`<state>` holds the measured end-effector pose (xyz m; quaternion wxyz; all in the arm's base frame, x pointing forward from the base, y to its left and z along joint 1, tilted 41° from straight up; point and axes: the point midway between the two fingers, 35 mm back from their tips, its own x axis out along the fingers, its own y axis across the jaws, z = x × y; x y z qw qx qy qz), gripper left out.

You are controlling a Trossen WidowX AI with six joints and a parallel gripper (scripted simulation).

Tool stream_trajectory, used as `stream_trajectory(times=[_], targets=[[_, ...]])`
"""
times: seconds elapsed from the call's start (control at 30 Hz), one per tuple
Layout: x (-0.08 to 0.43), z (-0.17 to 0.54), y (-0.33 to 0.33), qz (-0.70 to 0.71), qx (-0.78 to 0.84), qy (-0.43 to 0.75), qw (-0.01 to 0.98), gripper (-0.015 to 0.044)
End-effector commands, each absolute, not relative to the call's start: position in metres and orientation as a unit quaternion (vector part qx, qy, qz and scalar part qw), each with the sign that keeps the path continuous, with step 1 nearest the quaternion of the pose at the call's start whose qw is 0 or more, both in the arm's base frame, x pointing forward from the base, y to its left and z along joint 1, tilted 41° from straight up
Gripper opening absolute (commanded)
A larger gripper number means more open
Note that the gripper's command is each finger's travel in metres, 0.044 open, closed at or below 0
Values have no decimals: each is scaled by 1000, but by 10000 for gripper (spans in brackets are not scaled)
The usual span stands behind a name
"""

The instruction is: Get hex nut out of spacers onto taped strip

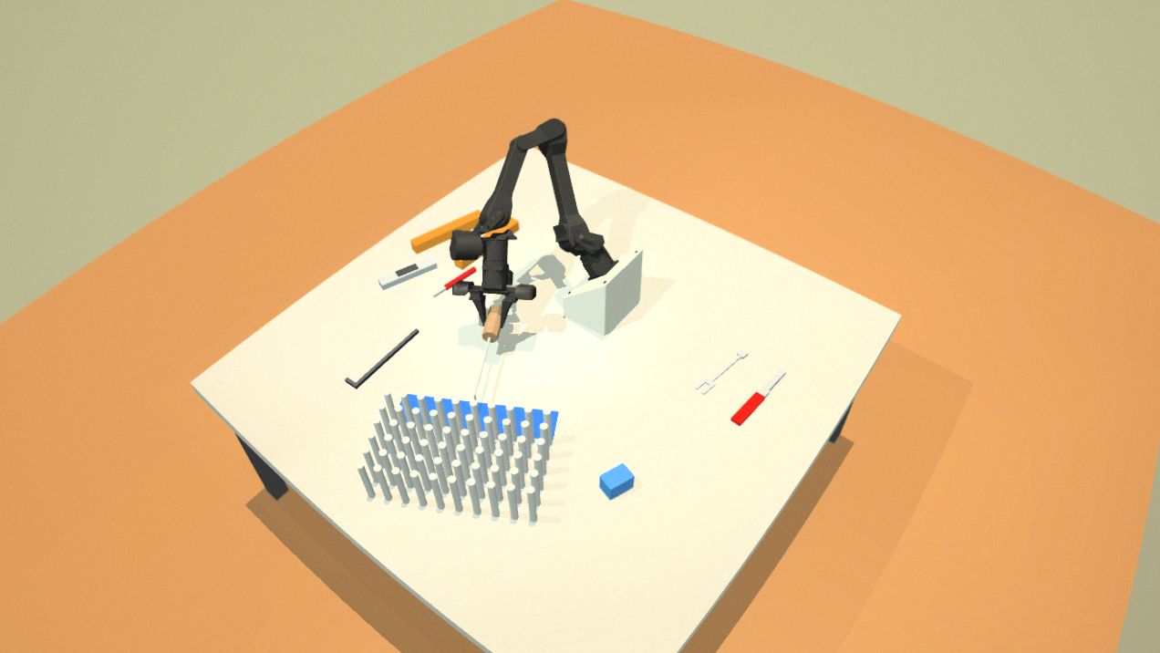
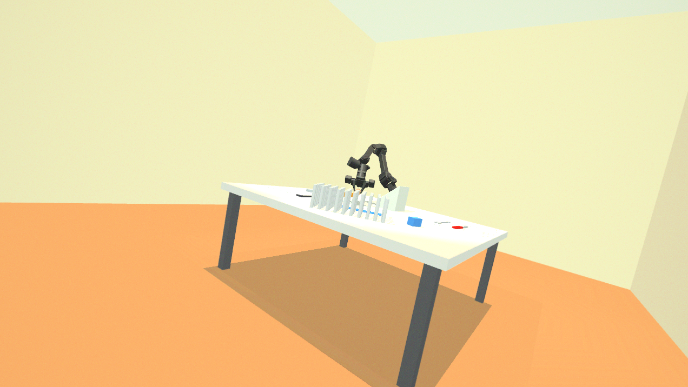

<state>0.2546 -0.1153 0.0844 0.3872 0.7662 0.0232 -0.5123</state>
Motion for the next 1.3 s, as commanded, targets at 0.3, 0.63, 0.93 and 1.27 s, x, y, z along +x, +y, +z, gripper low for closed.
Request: stream_trajectory(times=[0.3,0.63,0.93,1.27], targets=[[263,138,-75,-504,772,17,388,0],[264,148,-57,-510,765,31,392,0],[292,136,-25,-514,746,99,411,0],[315,114,19,-519,717,176,430,0]])
